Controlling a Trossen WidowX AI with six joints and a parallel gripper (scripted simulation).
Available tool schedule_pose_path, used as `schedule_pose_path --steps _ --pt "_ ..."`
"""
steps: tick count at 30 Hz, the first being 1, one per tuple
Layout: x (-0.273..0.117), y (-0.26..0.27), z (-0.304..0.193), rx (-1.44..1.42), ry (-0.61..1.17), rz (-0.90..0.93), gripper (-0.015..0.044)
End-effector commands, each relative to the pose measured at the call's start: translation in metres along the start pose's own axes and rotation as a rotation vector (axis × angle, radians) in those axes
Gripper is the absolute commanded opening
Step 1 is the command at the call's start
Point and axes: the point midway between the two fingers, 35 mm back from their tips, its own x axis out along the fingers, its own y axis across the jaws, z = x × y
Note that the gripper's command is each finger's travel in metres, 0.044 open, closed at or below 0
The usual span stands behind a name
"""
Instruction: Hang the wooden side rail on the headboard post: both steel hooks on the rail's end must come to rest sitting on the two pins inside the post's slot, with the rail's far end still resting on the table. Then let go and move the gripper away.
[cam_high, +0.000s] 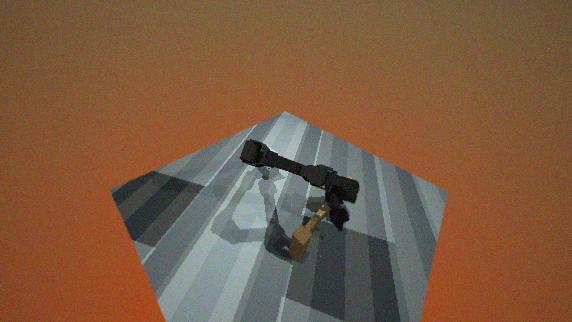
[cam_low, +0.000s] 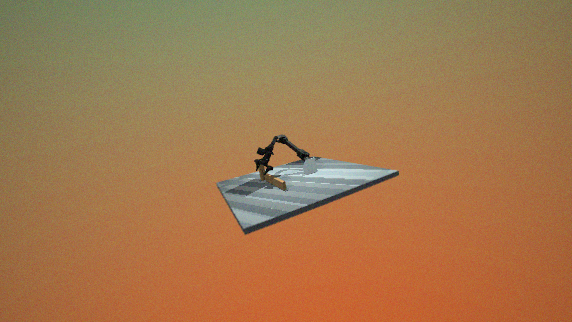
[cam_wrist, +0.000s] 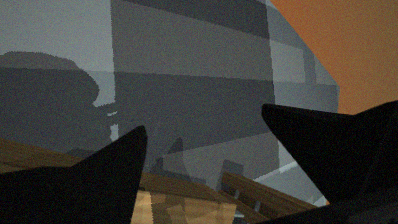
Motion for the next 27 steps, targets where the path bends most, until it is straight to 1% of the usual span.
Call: schedule_pose_path --steps 1,13,27 --pt "-0.017 0.004 -0.017 -0.526 0.049 0.32 0.044" --pt "-0.051 -0.002 -0.057 -0.883 0.086 0.586 0.044" --pt "-0.052 -0.002 -0.059 -0.896 0.088 0.597 0.044"
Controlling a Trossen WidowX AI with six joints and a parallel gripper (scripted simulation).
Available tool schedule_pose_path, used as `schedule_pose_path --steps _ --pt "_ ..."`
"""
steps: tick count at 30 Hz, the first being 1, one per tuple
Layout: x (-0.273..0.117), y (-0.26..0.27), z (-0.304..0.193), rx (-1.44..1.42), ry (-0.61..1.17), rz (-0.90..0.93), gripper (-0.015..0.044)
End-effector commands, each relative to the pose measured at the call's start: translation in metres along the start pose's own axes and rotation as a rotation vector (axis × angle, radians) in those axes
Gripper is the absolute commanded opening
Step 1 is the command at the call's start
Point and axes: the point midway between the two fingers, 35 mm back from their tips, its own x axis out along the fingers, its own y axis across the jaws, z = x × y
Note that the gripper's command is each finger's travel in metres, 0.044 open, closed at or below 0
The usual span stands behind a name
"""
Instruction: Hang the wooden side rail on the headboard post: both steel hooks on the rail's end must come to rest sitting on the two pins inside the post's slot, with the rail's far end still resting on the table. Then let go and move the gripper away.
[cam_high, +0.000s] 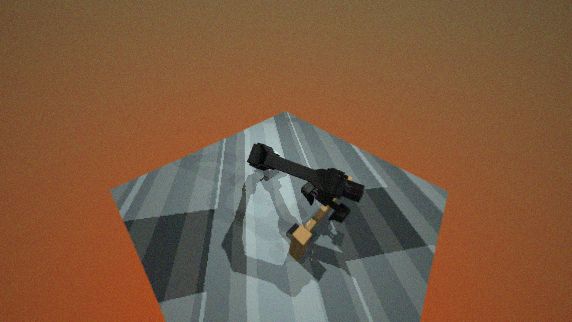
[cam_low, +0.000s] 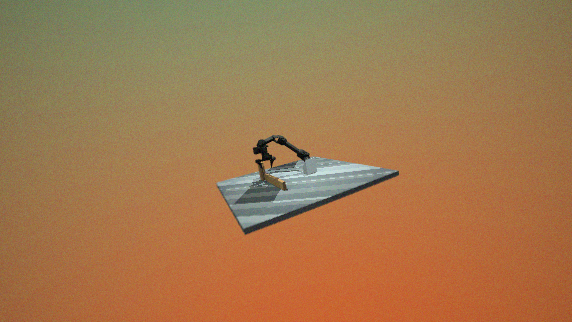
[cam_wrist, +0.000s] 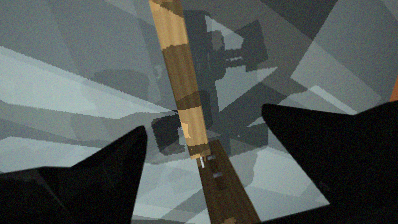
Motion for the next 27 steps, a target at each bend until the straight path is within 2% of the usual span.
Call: schedule_pose_path --steps 1,5,10,27 --pt "-0.003 0.006 -0.003 -0.053 -0.005 0.041 0.044" --pt "-0.001 0.006 -0.003 -0.052 -0.005 0.041 0.044" --pt "0.031 0.007 -0.003 -0.052 -0.004 0.04 0.044" --pt "0.056 0.008 -0.003 -0.052 -0.003 0.04 0.044"
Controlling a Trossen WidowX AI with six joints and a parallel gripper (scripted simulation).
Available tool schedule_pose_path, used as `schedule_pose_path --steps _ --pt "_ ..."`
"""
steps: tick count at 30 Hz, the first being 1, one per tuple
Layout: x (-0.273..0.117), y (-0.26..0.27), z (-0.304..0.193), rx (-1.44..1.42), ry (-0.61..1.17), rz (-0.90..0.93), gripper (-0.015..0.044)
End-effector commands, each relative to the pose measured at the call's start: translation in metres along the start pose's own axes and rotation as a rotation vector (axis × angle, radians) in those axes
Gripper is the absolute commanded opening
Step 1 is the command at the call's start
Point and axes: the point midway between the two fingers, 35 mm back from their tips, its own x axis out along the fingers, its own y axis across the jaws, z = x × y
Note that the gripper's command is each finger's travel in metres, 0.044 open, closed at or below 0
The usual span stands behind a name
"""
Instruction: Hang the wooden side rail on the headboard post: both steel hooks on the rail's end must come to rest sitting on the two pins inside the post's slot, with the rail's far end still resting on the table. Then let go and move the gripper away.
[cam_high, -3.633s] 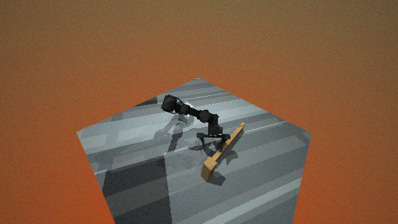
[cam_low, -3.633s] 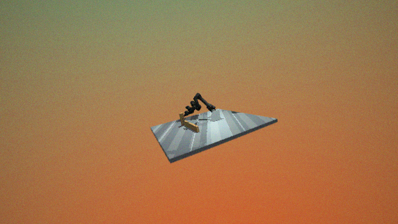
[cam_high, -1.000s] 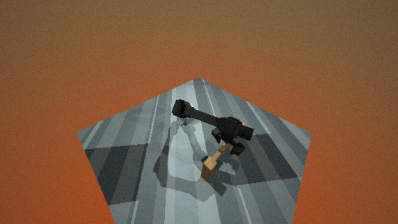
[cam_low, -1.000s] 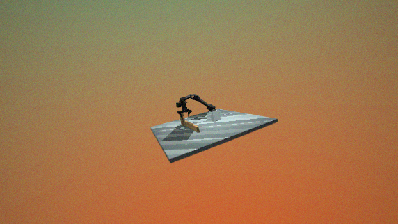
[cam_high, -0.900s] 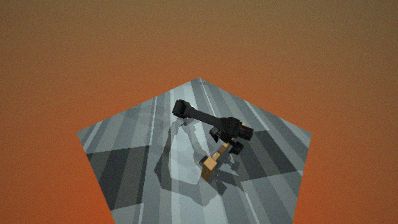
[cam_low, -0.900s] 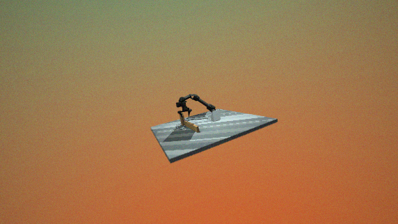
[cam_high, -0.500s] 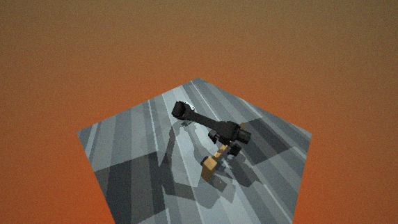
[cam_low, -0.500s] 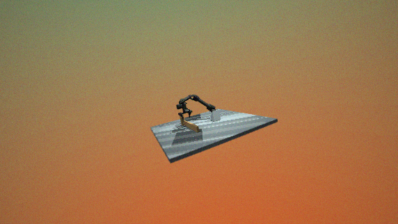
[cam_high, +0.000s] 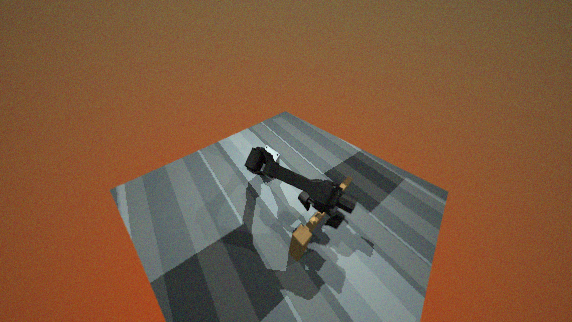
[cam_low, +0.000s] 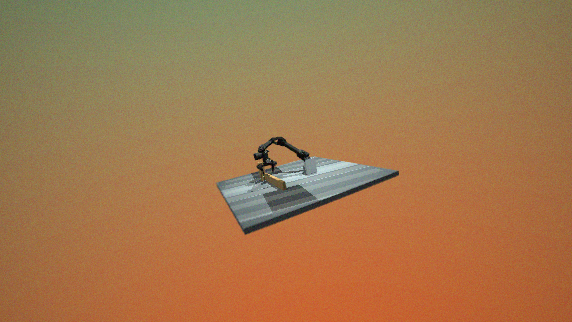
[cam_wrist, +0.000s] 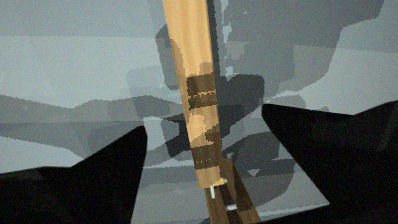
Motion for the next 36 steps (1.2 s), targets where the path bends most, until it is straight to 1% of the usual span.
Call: schedule_pose_path --steps 1,36 --pt "0.008 0.0 -0.001 -0.002 0.005 0.002 0.044" --pt "0.063 0.001 -0.002 -0.002 0.008 0.002 0.044"
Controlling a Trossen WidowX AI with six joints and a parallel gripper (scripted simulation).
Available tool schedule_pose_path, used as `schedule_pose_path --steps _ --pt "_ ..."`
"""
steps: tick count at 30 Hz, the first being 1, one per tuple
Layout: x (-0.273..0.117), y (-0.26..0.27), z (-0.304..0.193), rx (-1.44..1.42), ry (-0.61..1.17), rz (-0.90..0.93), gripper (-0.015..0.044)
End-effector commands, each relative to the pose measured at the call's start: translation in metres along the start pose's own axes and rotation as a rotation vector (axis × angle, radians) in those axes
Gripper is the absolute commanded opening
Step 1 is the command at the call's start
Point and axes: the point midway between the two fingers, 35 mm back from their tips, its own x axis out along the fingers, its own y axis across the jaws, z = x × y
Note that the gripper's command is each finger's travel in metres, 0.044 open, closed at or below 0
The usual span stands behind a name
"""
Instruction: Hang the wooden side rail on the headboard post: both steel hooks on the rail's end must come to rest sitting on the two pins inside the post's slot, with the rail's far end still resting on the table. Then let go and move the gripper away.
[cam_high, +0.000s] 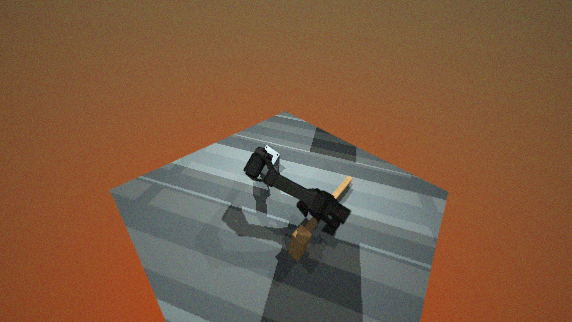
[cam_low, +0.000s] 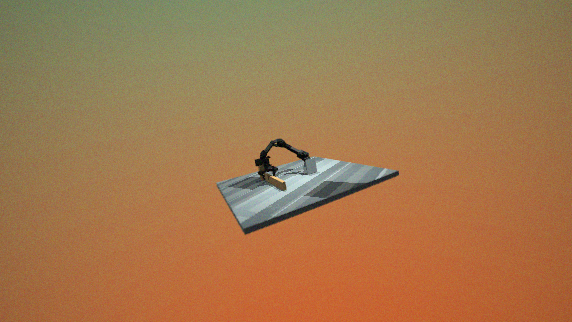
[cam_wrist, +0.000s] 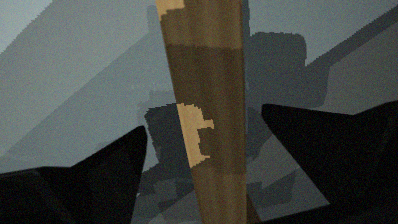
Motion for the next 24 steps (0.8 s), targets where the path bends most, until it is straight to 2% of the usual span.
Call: schedule_pose_path --steps 1,13,19,22,24 --pt "0.005 0.0008 -0.0009 -0.002 0.005 0.002 0.044" --pt "0.005 0.0008 -0.0009 -0.002 0.005 0.002 0.0125" --pt "0.005 0.0008 -0.0009 -0.002 0.005 0.002 0.0085" --pt "0.005 0.0008 -0.0009 -0.002 0.005 0.002 0.0006" --pt "0.005 0.0008 -0.0009 -0.002 0.005 0.002 0.0"
